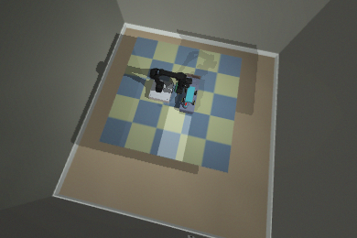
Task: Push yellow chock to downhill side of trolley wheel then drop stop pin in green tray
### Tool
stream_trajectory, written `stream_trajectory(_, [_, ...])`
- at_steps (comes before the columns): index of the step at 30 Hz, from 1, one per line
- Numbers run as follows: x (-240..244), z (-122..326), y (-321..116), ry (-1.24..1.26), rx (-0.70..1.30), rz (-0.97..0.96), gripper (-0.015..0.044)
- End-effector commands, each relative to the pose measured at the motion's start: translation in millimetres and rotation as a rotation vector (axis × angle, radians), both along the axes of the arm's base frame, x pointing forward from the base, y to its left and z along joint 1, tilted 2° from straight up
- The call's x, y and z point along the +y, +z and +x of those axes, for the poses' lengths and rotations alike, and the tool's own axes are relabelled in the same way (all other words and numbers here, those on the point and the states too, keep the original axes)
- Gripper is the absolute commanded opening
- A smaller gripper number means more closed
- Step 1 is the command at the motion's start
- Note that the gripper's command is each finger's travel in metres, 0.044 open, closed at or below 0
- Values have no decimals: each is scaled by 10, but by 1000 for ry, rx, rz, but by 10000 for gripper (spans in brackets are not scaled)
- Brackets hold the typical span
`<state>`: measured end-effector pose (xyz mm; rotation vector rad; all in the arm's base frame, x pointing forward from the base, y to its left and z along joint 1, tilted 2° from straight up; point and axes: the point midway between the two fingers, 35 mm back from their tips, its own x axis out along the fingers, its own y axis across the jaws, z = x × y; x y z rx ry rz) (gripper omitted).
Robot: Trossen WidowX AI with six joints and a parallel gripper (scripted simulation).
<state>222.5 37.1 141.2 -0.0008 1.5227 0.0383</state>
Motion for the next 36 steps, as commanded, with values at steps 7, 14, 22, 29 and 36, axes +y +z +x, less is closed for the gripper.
stream_trajectory(7, [346,62,-15,-3,-3,0,0])
stream_trajectory(14, [649,109,-28,-3,-3,2,0])
stream_trajectory(22, [1008,172,-41,-3,-3,5,0])
stream_trajectory(29, [1196,208,-50,-5,-2,-23,0])
stream_trajectory(36, [1250,211,-51,-9,-6,-110,0])
